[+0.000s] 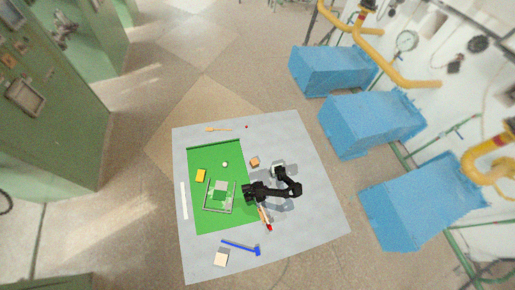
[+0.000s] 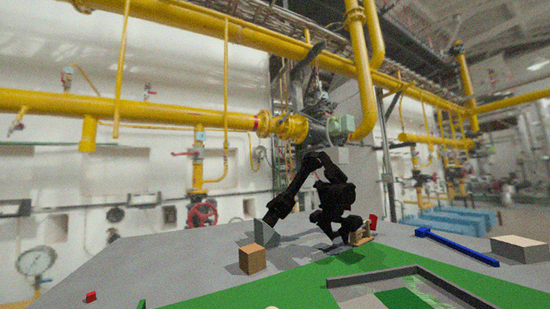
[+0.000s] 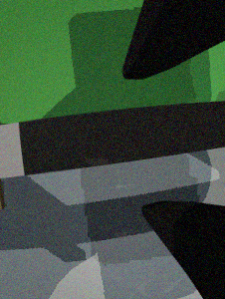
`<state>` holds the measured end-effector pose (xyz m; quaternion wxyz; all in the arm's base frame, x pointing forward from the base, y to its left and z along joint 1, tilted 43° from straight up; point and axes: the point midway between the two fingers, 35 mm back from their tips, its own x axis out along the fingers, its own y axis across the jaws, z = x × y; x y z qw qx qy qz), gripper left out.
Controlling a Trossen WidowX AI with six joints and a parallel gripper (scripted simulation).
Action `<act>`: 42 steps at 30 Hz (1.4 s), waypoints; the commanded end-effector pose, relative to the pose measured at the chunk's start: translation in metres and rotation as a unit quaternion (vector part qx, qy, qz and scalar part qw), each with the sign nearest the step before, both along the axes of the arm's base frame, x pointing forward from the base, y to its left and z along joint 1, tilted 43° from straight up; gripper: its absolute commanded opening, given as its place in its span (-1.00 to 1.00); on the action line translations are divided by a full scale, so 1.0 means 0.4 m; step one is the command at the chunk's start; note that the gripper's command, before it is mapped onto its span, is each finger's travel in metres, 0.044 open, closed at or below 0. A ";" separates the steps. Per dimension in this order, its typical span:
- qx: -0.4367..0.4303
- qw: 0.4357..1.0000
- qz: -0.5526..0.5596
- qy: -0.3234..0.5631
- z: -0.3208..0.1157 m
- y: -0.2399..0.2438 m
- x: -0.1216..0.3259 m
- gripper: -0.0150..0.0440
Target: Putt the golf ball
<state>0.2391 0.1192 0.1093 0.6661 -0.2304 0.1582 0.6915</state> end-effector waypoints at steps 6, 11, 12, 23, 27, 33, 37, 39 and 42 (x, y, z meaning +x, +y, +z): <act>0.000 1.000 0.001 0.000 0.001 0.000 0.000 -0.42; 0.000 1.000 0.001 0.000 0.001 0.000 0.000 -0.49; 0.000 1.000 0.000 0.000 0.002 -0.002 0.000 -0.49; -0.009 1.000 -0.012 -0.001 0.083 -0.089 0.008 -0.49; -0.009 1.000 -0.016 -0.001 0.122 -0.125 0.004 -0.49; -0.007 1.000 -0.020 -0.001 0.179 -0.170 -0.008 -0.49; -0.009 1.000 -0.022 0.003 0.161 -0.161 -0.003 -0.49; -0.016 0.999 -0.042 0.028 0.147 -0.181 0.006 -0.49; -0.029 0.992 -0.087 0.084 0.115 -0.226 0.024 -0.49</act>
